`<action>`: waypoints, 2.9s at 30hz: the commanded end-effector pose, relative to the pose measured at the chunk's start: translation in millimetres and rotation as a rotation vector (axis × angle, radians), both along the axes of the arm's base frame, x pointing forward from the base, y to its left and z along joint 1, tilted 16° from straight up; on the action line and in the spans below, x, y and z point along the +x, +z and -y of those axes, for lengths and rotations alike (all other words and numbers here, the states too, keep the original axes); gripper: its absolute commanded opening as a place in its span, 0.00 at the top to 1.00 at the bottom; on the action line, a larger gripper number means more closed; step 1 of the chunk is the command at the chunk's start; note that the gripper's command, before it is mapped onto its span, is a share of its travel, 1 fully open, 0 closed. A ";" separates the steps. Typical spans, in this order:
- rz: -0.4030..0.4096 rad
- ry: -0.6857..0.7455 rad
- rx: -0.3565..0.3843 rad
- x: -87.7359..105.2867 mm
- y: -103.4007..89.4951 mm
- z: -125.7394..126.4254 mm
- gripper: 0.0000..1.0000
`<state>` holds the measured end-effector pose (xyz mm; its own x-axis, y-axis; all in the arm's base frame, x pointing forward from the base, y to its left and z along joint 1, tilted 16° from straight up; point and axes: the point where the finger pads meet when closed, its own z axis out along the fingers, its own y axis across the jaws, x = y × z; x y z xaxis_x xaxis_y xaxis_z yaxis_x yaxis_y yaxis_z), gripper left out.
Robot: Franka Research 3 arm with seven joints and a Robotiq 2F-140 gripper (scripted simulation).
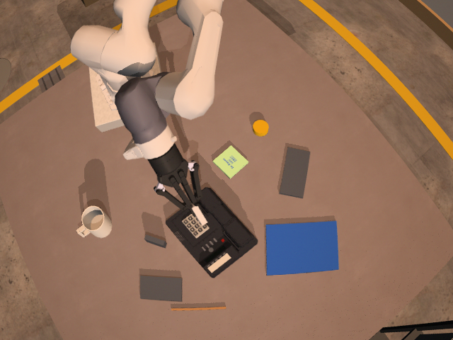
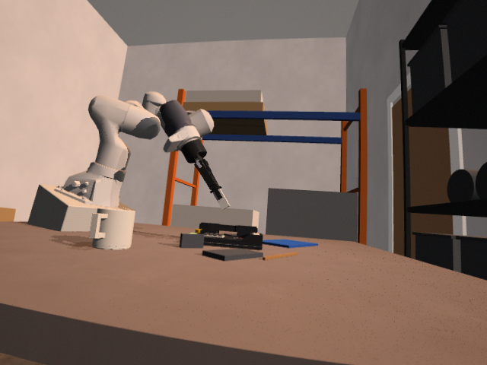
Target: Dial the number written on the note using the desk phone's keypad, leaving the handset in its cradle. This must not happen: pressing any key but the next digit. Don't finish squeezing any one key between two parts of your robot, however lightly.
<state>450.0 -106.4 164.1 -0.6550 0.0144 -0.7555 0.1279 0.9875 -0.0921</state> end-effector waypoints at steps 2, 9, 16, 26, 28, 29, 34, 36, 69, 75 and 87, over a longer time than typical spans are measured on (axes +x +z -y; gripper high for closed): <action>-0.004 0.053 -0.026 2.8 -5.2 -4.3 1.00; -0.004 0.053 -0.026 7.7 -25.2 -1.5 1.00; -0.004 0.053 -0.026 13.7 -49.5 1.8 1.00; -0.004 0.053 -0.026 17.7 -65.8 4.1 1.00; -0.004 0.053 -0.026 18.0 -67.0 4.2 1.00; -0.004 0.052 -0.026 18.1 -67.3 4.3 1.00; -0.004 0.052 -0.026 18.1 -67.5 4.3 1.00; -0.004 0.052 -0.026 18.1 -67.5 4.3 1.00; -0.004 0.052 -0.026 20.0 -75.2 5.3 1.00; -0.004 0.052 -0.026 20.2 -75.8 5.4 1.00; -0.004 0.052 -0.026 20.5 -77.0 5.6 1.00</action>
<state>469.5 -112.4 87.7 -0.6582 -0.0347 -0.7521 0.0803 0.9900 -0.1159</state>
